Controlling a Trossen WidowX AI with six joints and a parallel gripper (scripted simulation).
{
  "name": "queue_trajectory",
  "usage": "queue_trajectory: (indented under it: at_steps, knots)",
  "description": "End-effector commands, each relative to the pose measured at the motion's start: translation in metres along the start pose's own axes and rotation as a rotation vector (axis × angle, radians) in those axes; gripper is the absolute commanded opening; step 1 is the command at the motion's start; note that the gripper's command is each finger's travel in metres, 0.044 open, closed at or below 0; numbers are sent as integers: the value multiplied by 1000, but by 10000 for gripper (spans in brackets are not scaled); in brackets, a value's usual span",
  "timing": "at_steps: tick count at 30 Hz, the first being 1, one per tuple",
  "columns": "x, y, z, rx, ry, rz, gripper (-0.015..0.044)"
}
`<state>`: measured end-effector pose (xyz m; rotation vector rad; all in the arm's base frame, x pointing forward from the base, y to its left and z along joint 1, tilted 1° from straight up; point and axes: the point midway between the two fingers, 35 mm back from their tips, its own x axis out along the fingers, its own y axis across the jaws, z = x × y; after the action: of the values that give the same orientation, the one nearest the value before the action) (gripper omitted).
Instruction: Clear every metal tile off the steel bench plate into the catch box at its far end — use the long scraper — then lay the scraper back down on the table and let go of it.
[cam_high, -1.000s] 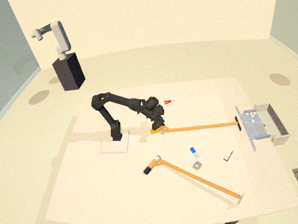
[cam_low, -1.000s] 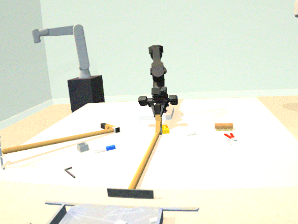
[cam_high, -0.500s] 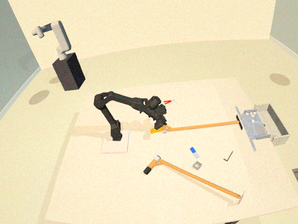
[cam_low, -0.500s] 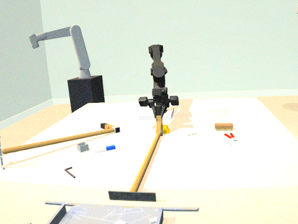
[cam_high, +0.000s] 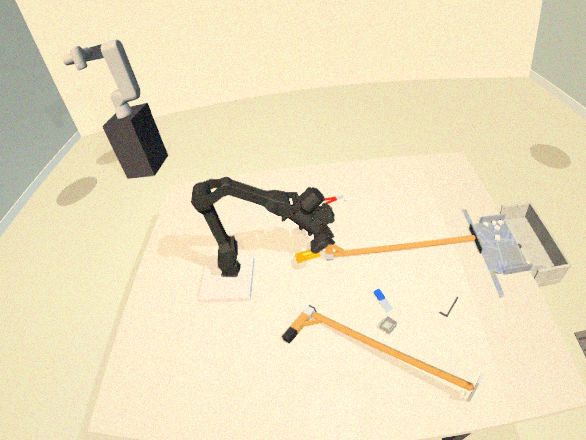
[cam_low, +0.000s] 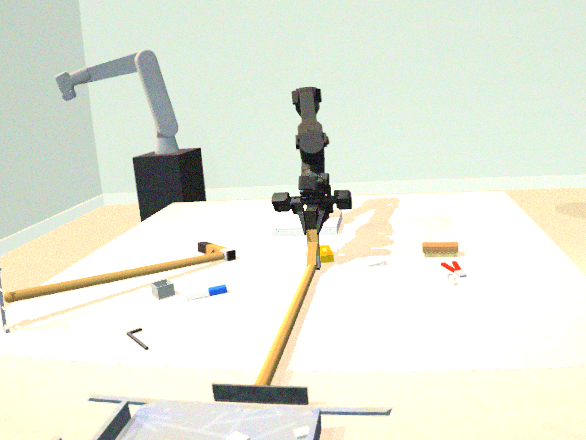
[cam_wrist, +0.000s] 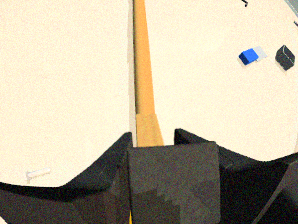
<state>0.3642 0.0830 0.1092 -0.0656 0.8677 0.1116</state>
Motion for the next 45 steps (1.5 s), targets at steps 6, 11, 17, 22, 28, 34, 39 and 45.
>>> queue_trajectory:
  at_steps: [6,11,17,22,28,34,39,45]
  knots:
    - [8,1,17,-6,-17,7,0]
    - [11,0,21,-7,-18,7,0]
    - [16,2,28,-7,-19,8,0]
    - [20,3,35,-7,-20,8,0]
    - [26,5,43,-7,-21,8,0]
    - [32,6,50,-7,-22,8,0]
    - [35,6,54,-7,-22,8,0]
    - [39,7,62,-7,-23,8,0]
